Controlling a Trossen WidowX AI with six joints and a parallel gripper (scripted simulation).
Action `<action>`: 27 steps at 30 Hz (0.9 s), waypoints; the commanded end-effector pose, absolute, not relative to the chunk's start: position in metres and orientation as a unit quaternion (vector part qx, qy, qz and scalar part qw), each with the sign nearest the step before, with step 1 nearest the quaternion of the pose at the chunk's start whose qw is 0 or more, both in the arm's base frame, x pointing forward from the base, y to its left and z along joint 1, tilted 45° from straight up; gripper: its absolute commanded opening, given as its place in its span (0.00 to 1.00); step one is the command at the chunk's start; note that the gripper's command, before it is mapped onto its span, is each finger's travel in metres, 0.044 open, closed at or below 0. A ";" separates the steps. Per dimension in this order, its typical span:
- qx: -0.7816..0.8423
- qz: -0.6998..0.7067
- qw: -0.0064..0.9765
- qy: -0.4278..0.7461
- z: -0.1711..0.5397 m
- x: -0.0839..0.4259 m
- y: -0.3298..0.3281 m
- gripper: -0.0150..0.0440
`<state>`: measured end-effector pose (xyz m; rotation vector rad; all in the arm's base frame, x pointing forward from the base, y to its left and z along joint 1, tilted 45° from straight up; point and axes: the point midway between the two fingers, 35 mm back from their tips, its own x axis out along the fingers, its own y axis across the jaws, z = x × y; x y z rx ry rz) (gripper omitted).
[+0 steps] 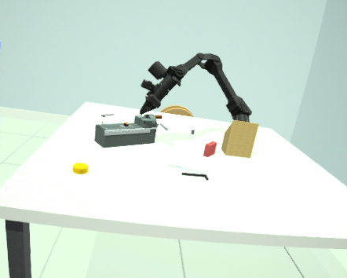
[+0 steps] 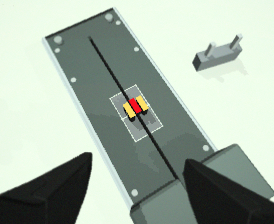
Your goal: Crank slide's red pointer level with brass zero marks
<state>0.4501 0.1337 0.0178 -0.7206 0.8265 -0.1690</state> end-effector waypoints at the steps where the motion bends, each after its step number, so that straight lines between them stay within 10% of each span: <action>1: -0.342 -0.080 0.850 0.392 0.018 0.450 0.134 0.51; 7: -0.342 -0.080 0.850 0.392 0.018 0.450 0.134 0.25; 27: -0.342 -0.080 0.850 0.392 0.018 0.450 0.134 0.25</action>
